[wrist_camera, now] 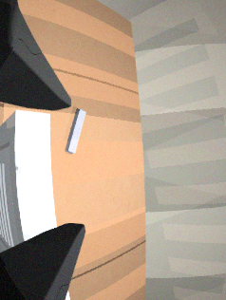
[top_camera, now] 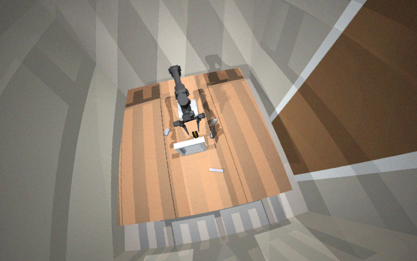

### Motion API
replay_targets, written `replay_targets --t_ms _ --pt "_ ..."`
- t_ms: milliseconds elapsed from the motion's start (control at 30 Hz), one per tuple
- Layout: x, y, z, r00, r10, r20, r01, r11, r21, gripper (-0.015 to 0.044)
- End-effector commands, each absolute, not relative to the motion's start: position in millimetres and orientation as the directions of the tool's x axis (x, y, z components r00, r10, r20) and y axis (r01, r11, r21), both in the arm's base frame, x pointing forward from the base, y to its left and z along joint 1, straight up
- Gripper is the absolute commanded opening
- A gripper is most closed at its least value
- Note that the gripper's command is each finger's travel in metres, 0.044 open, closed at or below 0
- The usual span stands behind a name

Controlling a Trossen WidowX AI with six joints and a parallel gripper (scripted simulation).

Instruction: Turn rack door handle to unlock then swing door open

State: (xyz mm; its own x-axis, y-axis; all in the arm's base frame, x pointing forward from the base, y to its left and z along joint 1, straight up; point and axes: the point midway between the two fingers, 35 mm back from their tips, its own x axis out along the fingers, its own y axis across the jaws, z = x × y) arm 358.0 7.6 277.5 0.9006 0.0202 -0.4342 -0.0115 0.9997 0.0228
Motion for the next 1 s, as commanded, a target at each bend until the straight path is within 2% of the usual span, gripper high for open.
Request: replay_targets --t_ms 0,500,967 --pt "363 8 272 0.867 0.019 -0.498 -0.005 1.000 0.030 0.0286" --pt "365 10 249 0.668 0.017 -0.744 0.015 0.999 0.037 0.0286" --pt "355 11 233 0.421 0.012 -0.907 0.039 0.999 0.032 0.0286"
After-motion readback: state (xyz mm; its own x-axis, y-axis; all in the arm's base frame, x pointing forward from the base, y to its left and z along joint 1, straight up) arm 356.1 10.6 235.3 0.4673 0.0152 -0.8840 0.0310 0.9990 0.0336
